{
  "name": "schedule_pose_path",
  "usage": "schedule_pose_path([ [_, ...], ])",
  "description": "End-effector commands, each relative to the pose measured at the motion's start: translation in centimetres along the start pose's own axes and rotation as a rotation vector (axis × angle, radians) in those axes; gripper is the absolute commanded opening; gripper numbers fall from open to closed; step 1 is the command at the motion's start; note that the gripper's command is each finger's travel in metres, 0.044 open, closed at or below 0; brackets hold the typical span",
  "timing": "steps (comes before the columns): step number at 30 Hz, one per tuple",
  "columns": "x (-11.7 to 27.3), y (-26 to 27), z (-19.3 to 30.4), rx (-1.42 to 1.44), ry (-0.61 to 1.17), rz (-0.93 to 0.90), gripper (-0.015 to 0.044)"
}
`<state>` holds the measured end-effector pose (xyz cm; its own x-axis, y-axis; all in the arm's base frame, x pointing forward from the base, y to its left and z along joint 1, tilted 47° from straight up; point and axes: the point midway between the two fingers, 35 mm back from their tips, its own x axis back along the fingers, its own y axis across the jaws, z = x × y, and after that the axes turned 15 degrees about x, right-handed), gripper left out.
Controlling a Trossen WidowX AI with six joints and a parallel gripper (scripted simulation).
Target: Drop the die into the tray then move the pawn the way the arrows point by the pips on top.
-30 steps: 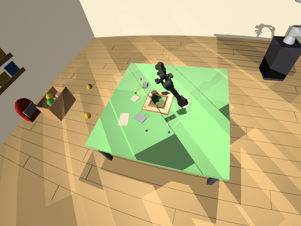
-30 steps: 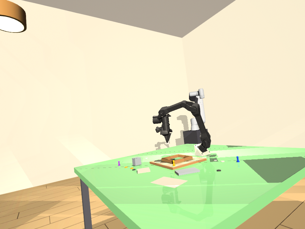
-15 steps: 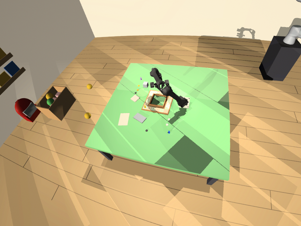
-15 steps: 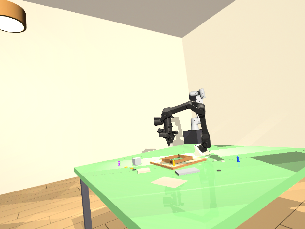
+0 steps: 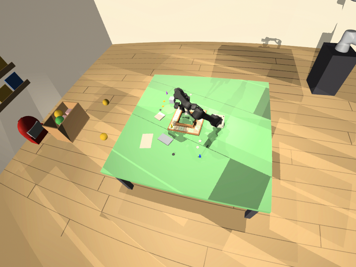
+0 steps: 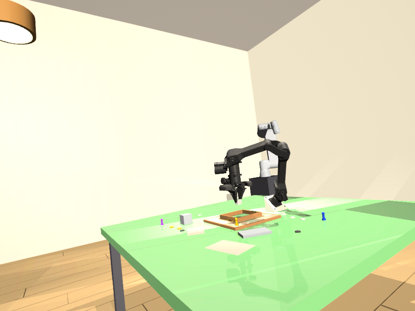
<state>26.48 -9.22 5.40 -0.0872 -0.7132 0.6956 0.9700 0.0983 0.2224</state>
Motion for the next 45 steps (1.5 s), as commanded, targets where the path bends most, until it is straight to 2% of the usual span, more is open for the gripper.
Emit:
schedule_pose_path([
  [1, -0.2, 0.0, 0.6, -0.034, 0.004, -0.003, 0.0],
  [5, -0.5, -0.2, 0.6, -0.032, -0.034, 0.032, 0.0],
  [17, -1.5, -1.0, 0.5, -0.027, -0.392, 0.225, 0.0],
  [29, -1.5, -0.9, 0.3, -0.032, -0.79, 0.236, 0.0],
  [32, -1.3, -0.8, 0.4, -0.033, -0.812, 0.23, 0.0],
  [38, 2.5, 0.9, 2.7, -0.033, -0.813, 0.231, 0.0],
  [45, 2.5, 0.7, 2.8, -0.033, -0.813, 0.231, 0.0],
])
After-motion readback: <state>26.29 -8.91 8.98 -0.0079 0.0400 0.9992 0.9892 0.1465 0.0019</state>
